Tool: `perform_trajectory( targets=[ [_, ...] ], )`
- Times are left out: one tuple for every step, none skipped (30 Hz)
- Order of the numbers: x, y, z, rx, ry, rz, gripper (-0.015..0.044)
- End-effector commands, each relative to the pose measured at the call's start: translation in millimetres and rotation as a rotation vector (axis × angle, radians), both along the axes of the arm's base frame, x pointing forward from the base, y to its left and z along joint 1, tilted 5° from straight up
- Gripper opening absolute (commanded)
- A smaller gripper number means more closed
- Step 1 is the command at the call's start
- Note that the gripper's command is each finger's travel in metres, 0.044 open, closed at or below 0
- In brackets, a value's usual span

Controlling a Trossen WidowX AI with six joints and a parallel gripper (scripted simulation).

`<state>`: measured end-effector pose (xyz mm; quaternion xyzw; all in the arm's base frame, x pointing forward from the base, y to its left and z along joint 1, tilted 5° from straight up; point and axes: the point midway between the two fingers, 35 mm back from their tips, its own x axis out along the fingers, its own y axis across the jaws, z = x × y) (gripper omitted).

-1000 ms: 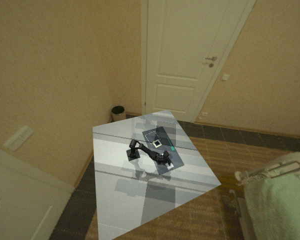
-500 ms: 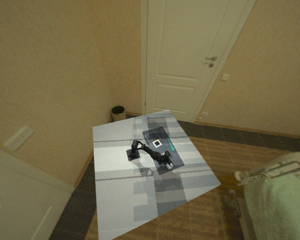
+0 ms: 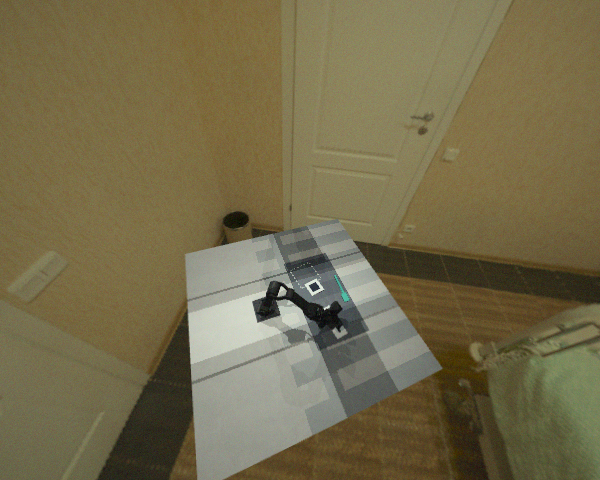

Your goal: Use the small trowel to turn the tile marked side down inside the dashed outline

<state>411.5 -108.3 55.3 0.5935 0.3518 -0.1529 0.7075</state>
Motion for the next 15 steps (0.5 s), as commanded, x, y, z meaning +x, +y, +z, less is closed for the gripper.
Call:
perform_trajectory(
  targets=[
    [1.4,-0.1,-0.2,-0.001,-0.001,-0.005,0.0142],
    [1.4,-0.1,-0.2,-0.001,-0.001,-0.005,0.0116],
    [1.4,-0.1,-0.2,-0.001,-0.001,-0.005,0.011],
    [1.4,-0.1,-0.2,-0.001,-0.001,-0.005,0.0103],
    [1.4,-0.1,-0.2,-0.001,-0.001,-0.005,0.0096],
    [1.4,-0.1,-0.2,-0.001,-0.001,-0.005,0.009],
    [1.4,-0.1,-0.2,-0.001,-0.001,-0.005,0.0083],
    [1.4,-0.1,-0.2,-0.001,-0.001,-0.005,0.0076],
    [1.4,-0.1,-0.2,-0.001,-0.001,-0.005,0.007],
    [1.4,-0.1,-0.2,-0.001,-0.001,-0.005,0.0063],
    [1.4,-0.1,-0.2,-0.001,-0.001,-0.005,0.0056],
    [1.4,-0.1,-0.2,-0.001,-0.001,-0.005,0.005],
    [1.4,-0.1,-0.2,-0.001,-0.001,-0.005,0.0043],
    [1.4,-0.1,-0.2,-0.001,-0.001,-0.005,0.0036],
    [1.4,-0.1,-0.2,-0.001,-0.001,-0.005,0.003]
  ],
)
